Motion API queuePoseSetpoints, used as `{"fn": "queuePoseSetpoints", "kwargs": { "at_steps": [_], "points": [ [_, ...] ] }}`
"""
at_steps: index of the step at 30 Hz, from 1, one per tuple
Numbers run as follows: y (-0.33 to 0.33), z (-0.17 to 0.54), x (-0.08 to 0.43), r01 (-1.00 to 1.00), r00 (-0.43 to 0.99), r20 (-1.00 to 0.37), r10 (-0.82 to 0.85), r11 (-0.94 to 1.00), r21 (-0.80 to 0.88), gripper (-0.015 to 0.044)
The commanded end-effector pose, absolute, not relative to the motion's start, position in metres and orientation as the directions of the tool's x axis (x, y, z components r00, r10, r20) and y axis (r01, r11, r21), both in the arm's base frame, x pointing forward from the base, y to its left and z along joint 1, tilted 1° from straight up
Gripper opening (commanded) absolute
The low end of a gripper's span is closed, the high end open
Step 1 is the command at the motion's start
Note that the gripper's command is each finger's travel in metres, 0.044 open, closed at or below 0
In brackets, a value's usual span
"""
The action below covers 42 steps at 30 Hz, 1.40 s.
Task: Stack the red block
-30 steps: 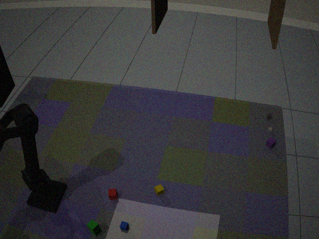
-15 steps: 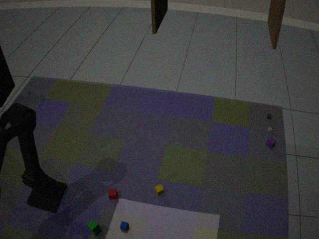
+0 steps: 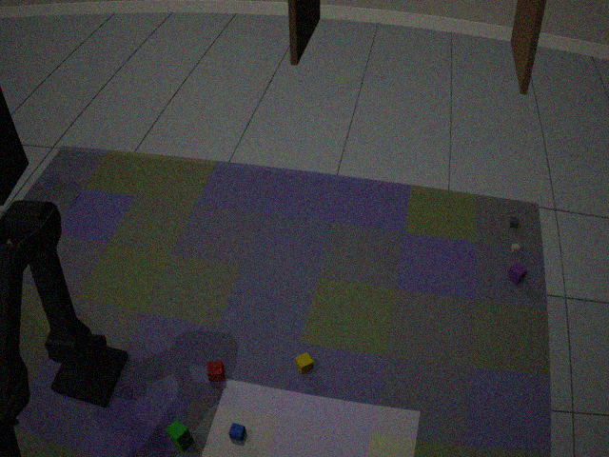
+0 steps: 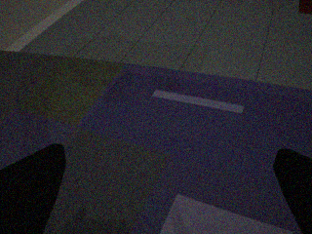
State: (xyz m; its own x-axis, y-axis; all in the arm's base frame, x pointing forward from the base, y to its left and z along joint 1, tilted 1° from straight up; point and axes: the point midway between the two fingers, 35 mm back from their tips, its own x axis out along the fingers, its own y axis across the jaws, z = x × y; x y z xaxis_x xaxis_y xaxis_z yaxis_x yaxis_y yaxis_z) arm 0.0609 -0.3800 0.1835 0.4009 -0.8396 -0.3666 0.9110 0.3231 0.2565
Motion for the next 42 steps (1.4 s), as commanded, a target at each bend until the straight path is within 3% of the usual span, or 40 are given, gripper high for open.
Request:
{"fn": "queuePoseSetpoints", "kwargs": {
  "at_steps": [1,21,42],
  "points": [
    [-0.375,0.176,0.087,0.896,0.442,-0.416,-0.795,0.367,0.251,0.044],
    [-0.276,0.135,0.226,0.73,0.589,-0.686,-0.428,0.646,0.223,0.044],
    [-0.122,0.108,0.282,0.414,0.438,-0.896,-0.073,0.901,0.129,0.044]
  ]
}}
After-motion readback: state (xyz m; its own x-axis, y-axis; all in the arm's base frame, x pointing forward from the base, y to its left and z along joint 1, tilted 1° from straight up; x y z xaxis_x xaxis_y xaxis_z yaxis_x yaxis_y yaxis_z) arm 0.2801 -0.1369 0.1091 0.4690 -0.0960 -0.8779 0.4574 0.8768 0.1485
